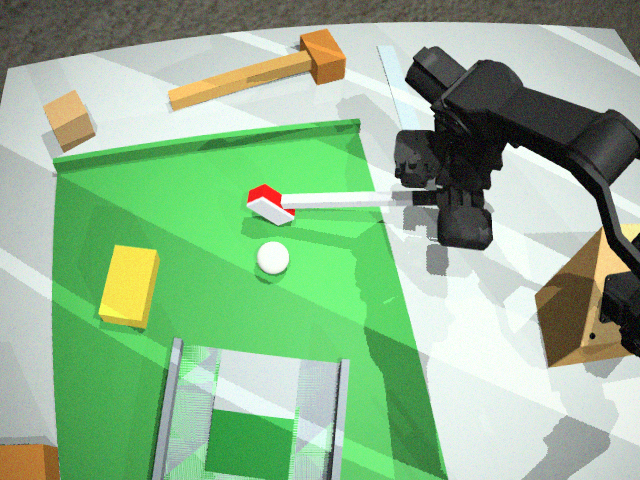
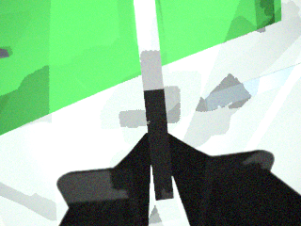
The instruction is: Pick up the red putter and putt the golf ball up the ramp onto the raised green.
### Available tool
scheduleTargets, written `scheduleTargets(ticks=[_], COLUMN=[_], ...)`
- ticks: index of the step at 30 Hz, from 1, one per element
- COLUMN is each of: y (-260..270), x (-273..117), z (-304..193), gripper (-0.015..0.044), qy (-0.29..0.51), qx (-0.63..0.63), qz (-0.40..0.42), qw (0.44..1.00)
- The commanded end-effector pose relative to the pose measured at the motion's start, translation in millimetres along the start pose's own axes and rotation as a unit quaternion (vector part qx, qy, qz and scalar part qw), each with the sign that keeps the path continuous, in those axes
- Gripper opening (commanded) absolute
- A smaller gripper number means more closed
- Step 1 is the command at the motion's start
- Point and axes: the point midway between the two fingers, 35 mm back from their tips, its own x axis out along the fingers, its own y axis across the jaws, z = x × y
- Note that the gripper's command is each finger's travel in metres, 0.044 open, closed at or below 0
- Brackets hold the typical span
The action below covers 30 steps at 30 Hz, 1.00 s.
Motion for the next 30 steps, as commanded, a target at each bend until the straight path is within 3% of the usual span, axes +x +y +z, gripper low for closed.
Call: scheduleTargets(ticks=[1,22,30], y=[1,-29,-18], x=[6,6,6], z=[0,0,1], gripper=[0.0,0.0,0.0], qy=[-0.002,-0.002,-0.001], qx=[0.002,0.002,0.006], qz=[0.003,0.002,0.002], qw=[1.0,1.0,1.0])
